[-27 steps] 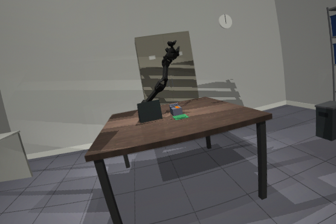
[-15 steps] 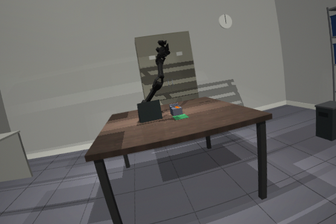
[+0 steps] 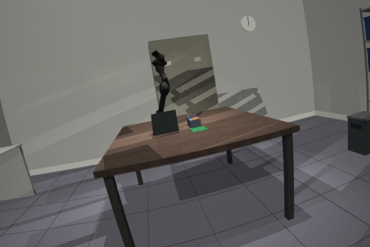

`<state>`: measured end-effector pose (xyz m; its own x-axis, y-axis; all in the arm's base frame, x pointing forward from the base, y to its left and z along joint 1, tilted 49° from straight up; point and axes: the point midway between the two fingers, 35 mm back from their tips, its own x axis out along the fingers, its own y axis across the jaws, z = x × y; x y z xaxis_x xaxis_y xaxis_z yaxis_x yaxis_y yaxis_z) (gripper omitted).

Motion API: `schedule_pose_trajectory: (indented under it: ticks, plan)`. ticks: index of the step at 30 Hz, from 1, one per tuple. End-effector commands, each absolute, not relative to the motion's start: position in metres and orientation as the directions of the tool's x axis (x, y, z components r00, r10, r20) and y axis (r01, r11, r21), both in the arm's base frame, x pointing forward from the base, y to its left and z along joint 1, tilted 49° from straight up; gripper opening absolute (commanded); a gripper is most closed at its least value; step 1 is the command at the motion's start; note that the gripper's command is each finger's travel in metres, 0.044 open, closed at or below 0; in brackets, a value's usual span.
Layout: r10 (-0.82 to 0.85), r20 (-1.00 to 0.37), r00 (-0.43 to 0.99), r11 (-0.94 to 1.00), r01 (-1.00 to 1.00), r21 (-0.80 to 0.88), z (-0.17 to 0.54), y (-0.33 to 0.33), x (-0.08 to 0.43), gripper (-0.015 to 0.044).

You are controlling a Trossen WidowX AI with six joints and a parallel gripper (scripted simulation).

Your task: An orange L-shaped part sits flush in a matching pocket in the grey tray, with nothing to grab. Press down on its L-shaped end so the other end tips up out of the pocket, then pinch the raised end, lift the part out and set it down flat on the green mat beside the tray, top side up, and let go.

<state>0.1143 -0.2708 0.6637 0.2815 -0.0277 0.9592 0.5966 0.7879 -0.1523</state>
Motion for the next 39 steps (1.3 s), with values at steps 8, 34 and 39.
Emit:
schedule_pose_trajectory:
  ticks: [8, 34, 39]
  plan:
    - [0.281, 0.94, 0.194, 0.696, 0.633, -0.339, 0.698, -0.132, 0.031, 0.018]
    - [0.627, 0.112, 0.771, 0.004, 0.141, -0.99, 0.535, 0.171, 0.218, 0.018]
    - [0.523, -0.162, 0.836, -0.04, -0.166, -0.985, 0.461, 0.16, 0.287, 0.018]
